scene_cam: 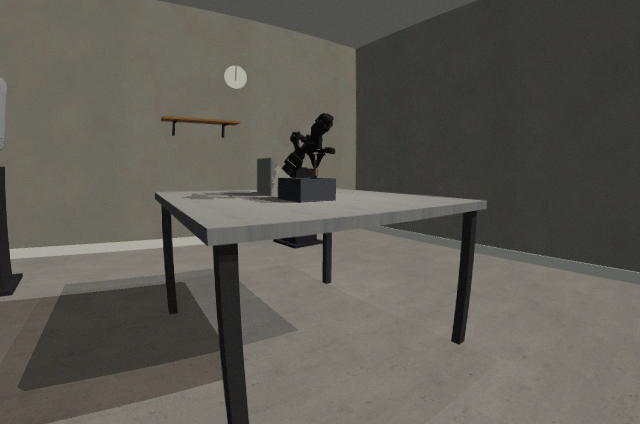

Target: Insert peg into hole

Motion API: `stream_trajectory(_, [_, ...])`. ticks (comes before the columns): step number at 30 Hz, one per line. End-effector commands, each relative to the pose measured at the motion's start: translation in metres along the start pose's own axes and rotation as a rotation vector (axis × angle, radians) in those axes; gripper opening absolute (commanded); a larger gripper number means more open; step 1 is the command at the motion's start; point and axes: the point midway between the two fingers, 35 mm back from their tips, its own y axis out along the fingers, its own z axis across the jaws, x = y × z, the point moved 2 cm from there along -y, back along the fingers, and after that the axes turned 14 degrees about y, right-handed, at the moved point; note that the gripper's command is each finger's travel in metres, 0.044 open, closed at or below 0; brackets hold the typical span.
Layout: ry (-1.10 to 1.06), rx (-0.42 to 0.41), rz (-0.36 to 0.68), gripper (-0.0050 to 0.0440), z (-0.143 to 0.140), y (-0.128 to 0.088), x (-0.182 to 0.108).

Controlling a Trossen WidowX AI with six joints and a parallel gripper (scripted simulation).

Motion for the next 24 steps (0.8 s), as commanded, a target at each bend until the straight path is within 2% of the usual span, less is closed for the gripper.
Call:
stream_trajectory(1, [0.002,0.007,-0.003,0.0000,0.004,-0.005,0.013])
stream_trajectory(15, [0.002,0.020,0.013,0.0000,0.009,-0.008,0.035])
stream_trajectory(24, [0.002,0.020,0.013,0.0000,0.023,-0.011,0.061])
